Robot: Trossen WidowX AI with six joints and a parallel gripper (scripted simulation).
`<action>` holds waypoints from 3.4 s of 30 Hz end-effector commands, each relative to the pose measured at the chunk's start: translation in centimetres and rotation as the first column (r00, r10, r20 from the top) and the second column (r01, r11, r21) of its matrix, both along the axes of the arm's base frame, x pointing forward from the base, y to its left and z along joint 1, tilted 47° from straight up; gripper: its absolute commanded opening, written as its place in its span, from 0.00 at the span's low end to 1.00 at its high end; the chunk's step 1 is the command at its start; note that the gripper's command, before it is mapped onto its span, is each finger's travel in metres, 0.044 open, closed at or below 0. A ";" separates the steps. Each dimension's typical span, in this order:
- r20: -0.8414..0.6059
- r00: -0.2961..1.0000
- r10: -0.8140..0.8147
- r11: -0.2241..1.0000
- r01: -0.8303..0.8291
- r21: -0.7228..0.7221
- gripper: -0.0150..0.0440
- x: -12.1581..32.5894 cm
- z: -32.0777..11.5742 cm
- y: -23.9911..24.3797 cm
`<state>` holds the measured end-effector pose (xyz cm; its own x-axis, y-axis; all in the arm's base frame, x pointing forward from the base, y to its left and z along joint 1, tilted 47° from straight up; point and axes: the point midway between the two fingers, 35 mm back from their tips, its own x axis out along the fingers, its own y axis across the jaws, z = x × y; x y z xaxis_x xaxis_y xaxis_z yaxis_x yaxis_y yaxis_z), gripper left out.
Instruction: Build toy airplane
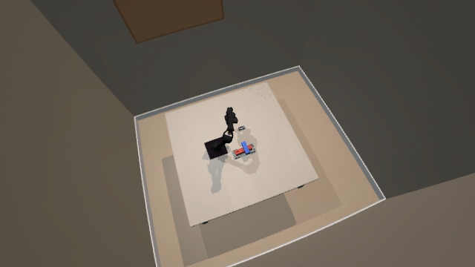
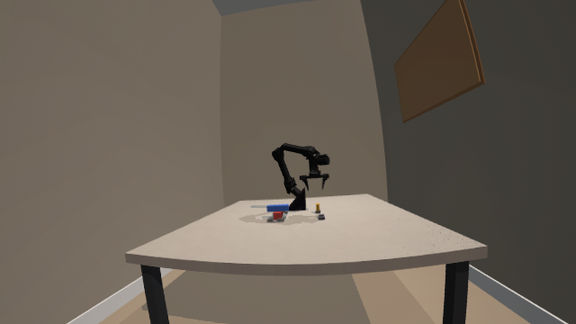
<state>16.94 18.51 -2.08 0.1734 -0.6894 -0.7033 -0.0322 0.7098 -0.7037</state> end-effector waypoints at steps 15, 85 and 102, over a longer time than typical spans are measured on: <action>0.015 1.000 -0.022 1.000 0.023 -0.007 1.00 0.0 -5.8 -4.6; 0.051 0.999 -0.018 0.999 0.016 0.037 0.25 1.7 -9.3 -6.8; 0.032 0.999 -0.018 0.999 0.018 0.027 0.25 1.0 -6.3 -3.4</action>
<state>18.00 14.18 -8.98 0.1839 -0.6788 -0.7110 0.0003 0.7233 -0.6905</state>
